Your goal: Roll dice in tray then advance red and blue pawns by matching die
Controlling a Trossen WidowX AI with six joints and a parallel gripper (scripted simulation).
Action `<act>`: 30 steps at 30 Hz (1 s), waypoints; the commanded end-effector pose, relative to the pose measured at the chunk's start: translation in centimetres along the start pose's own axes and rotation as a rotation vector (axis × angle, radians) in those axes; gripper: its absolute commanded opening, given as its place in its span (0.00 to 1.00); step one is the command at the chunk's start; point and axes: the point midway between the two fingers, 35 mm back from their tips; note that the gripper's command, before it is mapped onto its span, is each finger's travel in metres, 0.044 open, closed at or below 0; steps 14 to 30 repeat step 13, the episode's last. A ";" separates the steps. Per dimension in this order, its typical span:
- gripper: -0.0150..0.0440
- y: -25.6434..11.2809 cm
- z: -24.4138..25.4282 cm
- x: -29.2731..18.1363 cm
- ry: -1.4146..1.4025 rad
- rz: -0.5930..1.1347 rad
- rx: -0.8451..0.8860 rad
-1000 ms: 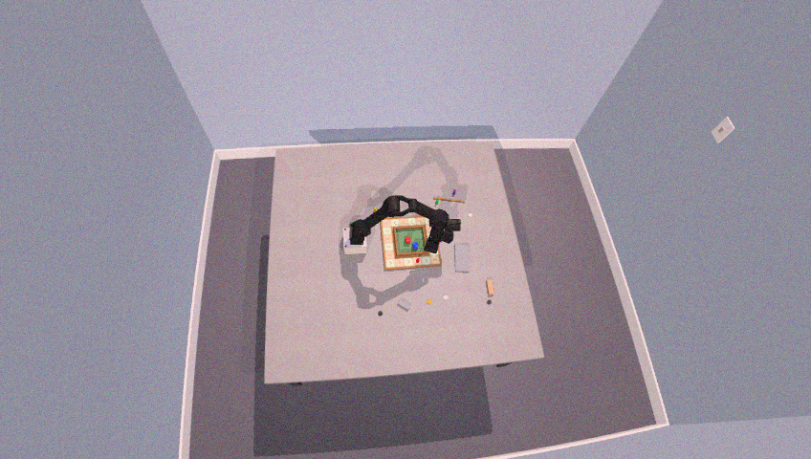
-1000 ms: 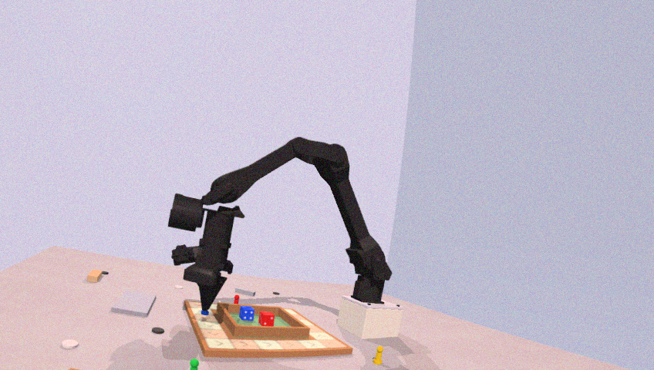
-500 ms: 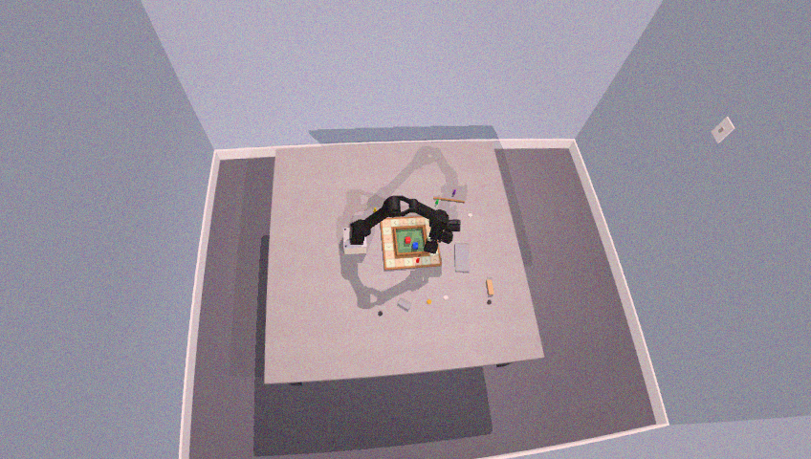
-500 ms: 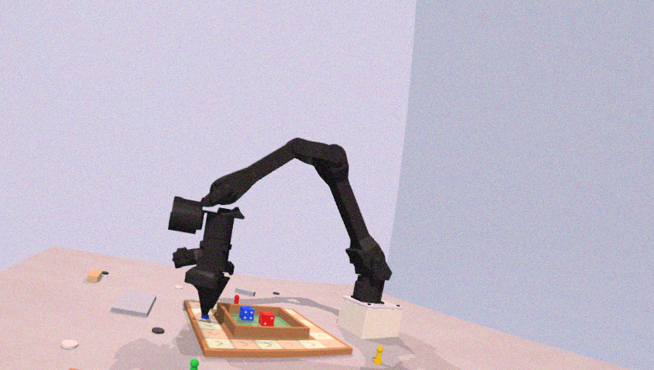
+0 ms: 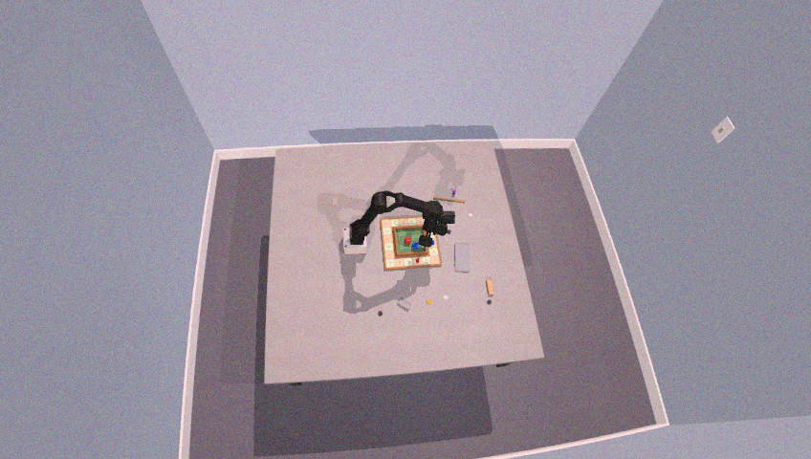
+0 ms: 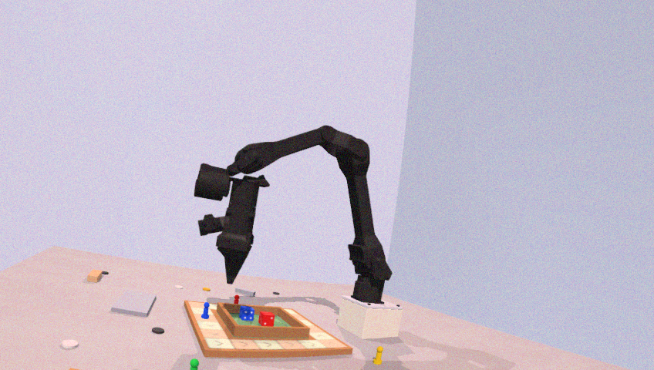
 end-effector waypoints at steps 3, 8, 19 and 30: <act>1.00 -3.6 -2.0 -5.9 -0.128 -0.011 0.009; 1.00 -4.3 -2.7 -7.2 -0.151 -0.023 0.008; 1.00 -4.3 -2.7 -7.2 -0.151 -0.023 0.008; 1.00 -4.3 -2.7 -7.2 -0.151 -0.023 0.008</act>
Point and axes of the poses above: the point midway between the two fingers, 35 mm back from their tips, its own y axis out along the fingers, its own z axis across the jaws, x = y × z, and after that the axes turned 8 degrees about y, right-handed
